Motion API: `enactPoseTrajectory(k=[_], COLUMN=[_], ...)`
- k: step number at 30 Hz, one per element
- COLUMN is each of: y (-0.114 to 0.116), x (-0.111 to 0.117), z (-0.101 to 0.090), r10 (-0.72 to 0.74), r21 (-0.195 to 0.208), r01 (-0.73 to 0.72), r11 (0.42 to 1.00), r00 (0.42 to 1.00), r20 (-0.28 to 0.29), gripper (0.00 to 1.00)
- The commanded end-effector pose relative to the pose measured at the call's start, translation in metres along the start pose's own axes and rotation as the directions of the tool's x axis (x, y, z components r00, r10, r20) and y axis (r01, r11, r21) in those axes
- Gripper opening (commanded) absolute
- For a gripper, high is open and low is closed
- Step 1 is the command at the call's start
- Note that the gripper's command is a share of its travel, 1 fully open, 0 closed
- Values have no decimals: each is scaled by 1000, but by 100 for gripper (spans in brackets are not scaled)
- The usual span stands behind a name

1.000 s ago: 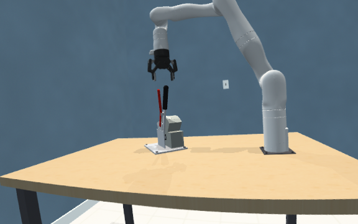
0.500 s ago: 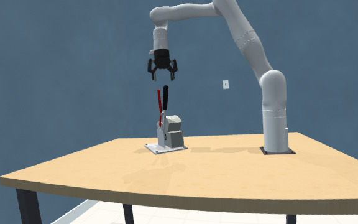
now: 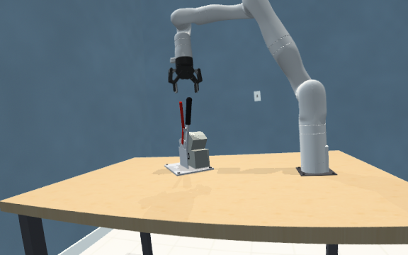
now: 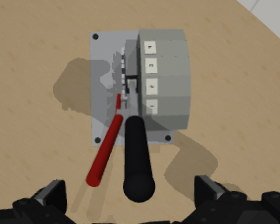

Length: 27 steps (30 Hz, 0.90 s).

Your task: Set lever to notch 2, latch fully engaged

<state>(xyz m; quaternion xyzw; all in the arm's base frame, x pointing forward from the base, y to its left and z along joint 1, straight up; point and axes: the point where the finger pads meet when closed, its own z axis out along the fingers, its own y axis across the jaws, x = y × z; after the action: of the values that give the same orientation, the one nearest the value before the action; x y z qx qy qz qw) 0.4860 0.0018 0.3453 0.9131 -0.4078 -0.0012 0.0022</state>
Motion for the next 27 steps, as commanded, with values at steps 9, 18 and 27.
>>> enactPoseTrajectory(k=[9, 18, 27], y=[0, 0, 0], x=[0, 0, 0], z=[14, 28, 46], r10=[0, 0, 0], r21=[0, 0, 0], r01=[0, 0, 0], r11=[1000, 1000, 1000], r00=[1000, 1000, 1000], r20=[0, 0, 0], gripper=[98, 98, 98])
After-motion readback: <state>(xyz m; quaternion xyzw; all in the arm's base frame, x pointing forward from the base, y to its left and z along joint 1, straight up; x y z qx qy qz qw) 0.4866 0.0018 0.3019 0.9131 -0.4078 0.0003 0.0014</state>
